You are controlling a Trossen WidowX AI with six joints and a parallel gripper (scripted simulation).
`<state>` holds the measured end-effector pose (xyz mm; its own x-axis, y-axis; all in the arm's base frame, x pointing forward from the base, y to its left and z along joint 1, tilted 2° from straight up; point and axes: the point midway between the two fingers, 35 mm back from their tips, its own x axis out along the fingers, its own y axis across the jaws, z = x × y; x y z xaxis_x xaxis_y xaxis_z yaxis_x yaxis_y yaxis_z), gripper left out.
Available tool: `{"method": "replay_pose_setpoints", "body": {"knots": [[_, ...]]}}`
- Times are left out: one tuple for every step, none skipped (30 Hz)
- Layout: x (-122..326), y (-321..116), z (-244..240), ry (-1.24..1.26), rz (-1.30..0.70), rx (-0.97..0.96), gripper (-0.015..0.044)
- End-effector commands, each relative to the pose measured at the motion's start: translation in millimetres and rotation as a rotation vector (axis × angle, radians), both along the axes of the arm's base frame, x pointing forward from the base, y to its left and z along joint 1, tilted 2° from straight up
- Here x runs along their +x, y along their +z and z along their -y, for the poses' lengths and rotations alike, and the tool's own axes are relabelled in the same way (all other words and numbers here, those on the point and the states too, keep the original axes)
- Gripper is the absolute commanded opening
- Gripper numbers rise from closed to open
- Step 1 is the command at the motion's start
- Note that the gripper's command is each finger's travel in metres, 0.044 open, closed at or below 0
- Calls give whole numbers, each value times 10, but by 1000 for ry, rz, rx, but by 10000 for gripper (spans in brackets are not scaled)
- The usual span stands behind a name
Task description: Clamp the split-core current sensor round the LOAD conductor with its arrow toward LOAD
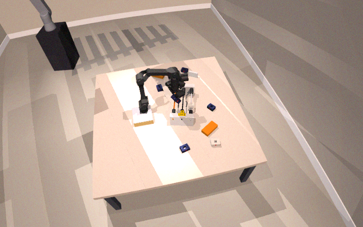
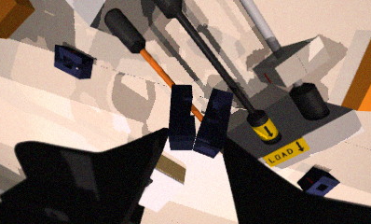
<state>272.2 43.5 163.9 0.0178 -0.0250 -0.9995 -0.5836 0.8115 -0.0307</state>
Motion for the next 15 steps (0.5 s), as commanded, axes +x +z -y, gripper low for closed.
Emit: {"method": "replay_pose_setpoints", "body": {"knots": [[121,3,13,156,2,-1,0],[143,1,16,188,2,-2,0],[166,-1,19,220,1,-2,0],[189,-3,22,253,0,-3,0],[212,-6,24,285,0,-4,0],[235,-8,28,318,-1,-5,0],[258,-11,31,350,-1,-5,0],[280,-14,34,382,-2,-6,0],[303,-17,37,415,-3,-7,0],[326,-21,41,447,-3,-8,0],[349,-24,44,480,-4,-8,0],[371,-28,48,512,-4,-9,0],[394,-32,52,544,-5,-10,0],[417,-36,56,577,-6,-11,0],[439,-40,60,609,-6,-12,0]]}}
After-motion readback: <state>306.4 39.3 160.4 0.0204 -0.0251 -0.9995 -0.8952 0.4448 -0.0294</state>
